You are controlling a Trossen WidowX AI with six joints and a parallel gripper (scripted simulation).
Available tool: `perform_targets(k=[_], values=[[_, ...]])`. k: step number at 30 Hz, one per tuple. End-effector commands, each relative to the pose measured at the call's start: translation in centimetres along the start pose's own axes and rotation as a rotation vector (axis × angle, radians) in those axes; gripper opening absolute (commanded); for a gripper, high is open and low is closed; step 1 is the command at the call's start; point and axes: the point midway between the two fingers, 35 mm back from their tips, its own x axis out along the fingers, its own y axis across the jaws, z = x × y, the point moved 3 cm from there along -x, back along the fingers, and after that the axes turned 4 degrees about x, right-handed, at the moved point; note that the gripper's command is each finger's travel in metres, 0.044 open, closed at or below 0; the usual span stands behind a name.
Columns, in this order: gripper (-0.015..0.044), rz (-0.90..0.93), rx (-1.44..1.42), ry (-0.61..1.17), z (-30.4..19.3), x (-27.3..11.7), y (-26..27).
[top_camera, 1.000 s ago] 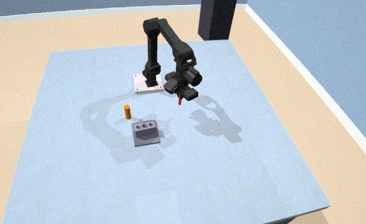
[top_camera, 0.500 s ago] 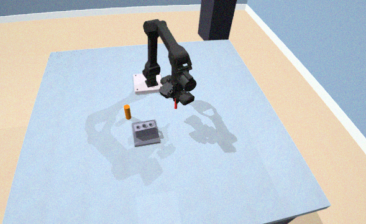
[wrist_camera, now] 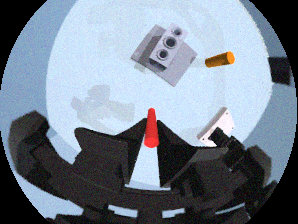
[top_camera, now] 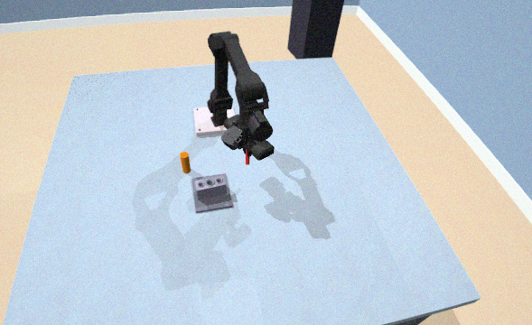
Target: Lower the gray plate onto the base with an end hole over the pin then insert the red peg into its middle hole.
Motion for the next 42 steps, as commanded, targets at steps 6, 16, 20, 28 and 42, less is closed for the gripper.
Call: perform_targets(k=[6,16,20,28,42], values=[[0.0,-0.002,-0.001,-0.004,3.0,-0.1,0.6],[0.0,0.0,-0.002,-0.006,5.9,0.0,0.6],[0.0,0.0,-0.001,-0.005,7.2,0.0,0.6],[0.0,0.001,0.001,-0.004,9.7,0.0,0.4],[0.0,0.002,0.005,-0.002,14.0,0.1,-0.5]])
